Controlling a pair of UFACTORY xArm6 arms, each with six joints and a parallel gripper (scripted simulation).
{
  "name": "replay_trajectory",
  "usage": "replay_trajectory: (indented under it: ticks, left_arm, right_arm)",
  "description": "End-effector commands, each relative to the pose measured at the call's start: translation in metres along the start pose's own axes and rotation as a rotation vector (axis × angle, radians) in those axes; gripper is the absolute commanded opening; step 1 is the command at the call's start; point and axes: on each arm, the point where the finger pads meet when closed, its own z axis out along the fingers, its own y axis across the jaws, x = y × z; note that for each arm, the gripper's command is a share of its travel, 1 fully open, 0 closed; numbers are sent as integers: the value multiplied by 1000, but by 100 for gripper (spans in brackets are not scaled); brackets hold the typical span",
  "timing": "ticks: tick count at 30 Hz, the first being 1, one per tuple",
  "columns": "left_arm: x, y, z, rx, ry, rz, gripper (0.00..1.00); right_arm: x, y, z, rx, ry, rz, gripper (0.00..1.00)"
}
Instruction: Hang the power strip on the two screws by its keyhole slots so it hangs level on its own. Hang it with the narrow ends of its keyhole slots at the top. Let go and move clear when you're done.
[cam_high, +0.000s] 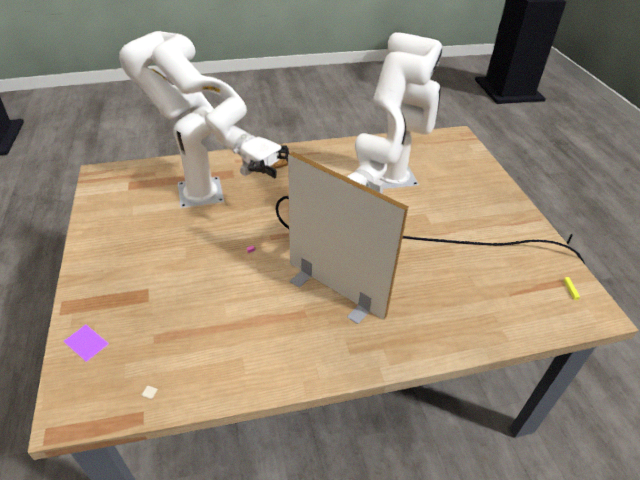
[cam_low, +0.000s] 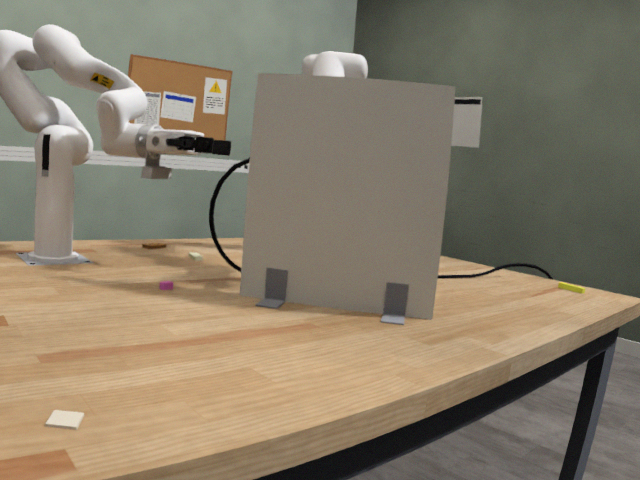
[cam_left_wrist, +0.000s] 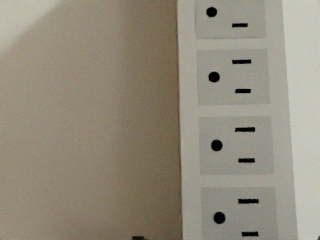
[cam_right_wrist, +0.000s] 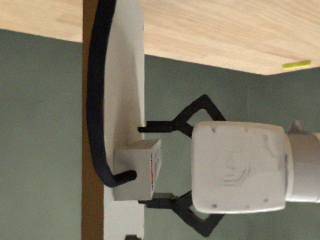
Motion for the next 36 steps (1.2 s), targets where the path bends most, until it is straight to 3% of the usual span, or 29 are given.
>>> replay_trajectory:
  ticks: [1, 4, 5, 13, 16, 17, 23, 36]
  left_arm:
    - [0, 2, -2, -4, 0, 0, 88]
    - [0, 2, -2, -4, 0, 0, 88]
    - [0, 4, -14, -8, 0, 1, 88]
    - [0, 3, -50, -8, 0, 1, 88]
    - [0, 1, -46, -4, 0, 0, 88]
    - [0, 3, -58, -7, 0, 1, 88]
    - [0, 3, -87, -8, 0, 1, 88]
    - [0, 1, -77, -3, -1, 0, 88]
  right_arm:
    - [-2, 0, 1, 0, -4, 0, 100]
    - [-2, 0, 1, 0, -4, 0, 100]
    - [-2, 0, 1, 0, -4, 0, 100]
    - [-2, 0, 1, 0, -4, 0, 100]
    - [-2, 0, 1, 0, -4, 0, 100]
    - [-2, 0, 1, 0, -4, 0, 100]
    - [-2, 0, 1, 0, -4, 0, 100]
    - [-2, 0, 1, 0, -4, 0, 100]
